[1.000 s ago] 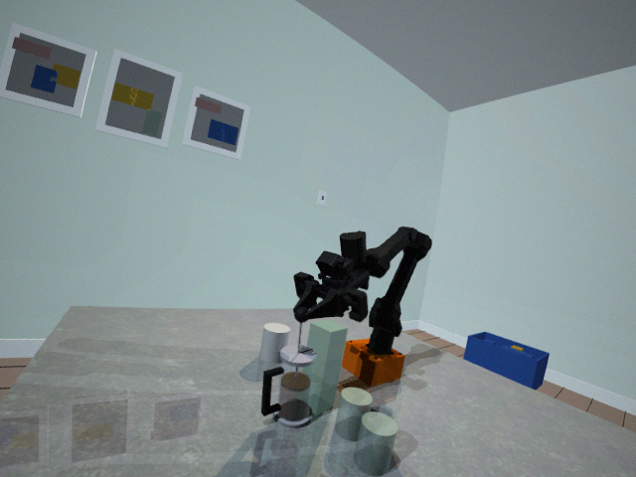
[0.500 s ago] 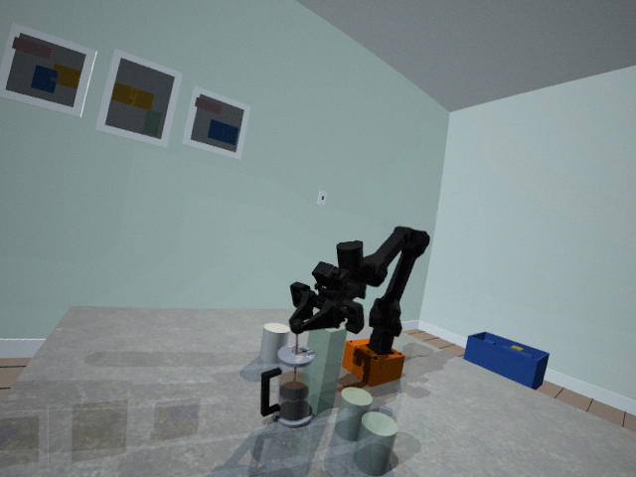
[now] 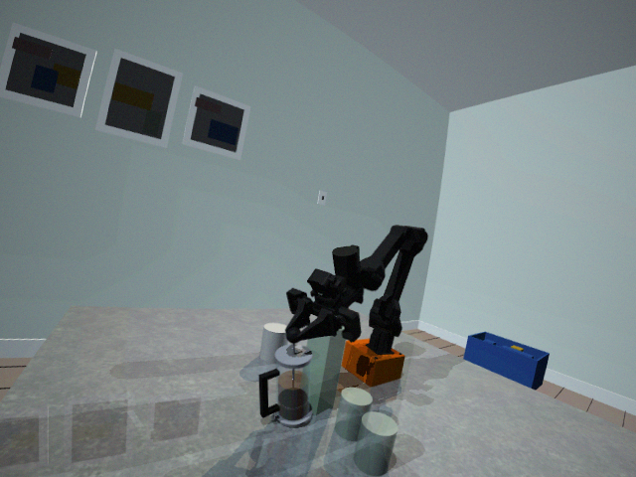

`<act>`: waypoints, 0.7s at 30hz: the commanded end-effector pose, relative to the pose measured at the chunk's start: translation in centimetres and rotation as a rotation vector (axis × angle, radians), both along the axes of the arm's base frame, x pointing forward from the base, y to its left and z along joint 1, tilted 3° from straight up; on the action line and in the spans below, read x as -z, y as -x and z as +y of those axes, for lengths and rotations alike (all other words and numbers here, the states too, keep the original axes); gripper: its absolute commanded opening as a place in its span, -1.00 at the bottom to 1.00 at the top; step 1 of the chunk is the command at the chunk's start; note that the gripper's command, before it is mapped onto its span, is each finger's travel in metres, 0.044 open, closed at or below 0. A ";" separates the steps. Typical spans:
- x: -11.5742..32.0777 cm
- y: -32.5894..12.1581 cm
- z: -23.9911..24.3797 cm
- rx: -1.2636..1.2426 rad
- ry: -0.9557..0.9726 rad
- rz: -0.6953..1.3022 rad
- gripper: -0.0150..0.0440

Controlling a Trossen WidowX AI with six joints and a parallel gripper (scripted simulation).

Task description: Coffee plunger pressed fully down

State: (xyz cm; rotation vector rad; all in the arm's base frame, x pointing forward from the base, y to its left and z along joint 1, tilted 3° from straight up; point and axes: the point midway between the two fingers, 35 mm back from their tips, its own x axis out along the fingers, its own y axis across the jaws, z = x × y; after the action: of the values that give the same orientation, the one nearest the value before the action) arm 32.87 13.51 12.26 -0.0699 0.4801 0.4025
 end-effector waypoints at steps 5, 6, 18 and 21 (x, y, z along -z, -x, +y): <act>1.3 0.0 0.0 0.004 0.010 0.047 -0.07; 1.3 0.0 0.0 0.004 0.010 0.047 -0.07; 1.2 -0.3 0.1 0.004 0.010 0.047 -0.07; 1.2 -0.3 0.2 0.004 0.010 0.047 -0.07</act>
State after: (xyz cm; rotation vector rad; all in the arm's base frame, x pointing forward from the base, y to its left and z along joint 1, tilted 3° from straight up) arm 33.23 13.68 11.73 -0.0737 0.5032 0.4018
